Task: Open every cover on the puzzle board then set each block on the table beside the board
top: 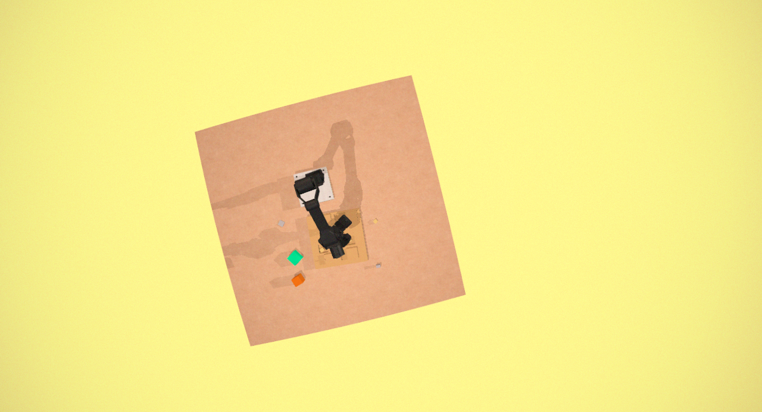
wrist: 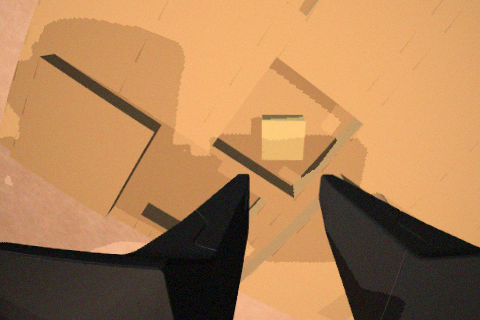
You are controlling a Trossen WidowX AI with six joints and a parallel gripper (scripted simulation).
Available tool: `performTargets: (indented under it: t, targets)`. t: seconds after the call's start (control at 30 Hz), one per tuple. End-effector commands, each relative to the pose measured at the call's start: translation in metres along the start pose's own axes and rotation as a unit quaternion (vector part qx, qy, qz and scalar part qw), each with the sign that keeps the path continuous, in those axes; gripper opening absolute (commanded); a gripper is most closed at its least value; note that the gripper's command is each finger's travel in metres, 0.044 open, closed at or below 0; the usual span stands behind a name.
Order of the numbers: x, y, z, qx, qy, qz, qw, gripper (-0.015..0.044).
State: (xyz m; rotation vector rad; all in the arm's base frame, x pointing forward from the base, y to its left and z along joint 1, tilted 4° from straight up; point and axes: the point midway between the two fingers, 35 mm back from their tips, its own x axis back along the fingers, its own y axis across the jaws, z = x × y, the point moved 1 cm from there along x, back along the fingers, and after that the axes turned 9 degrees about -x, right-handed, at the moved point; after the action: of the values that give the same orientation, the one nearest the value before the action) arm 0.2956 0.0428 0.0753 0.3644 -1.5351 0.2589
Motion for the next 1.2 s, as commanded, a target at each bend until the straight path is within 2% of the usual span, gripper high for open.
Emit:
performTargets:
  t: [0.0,0.27,0.73,1.17]
  targets:
    - [0.027,-0.001,-0.003,0.002,-0.016,0.004,1.000,0.0144]
    - [0.028,-0.001,-0.003,0.002,-0.016,0.004,1.000,0.0144]
    - [-0.004,-0.001,-0.004,0.002,-0.016,0.004,1.000,0.0144]
    - [-0.005,-0.001,-0.004,0.002,-0.016,0.004,1.000,0.0144]
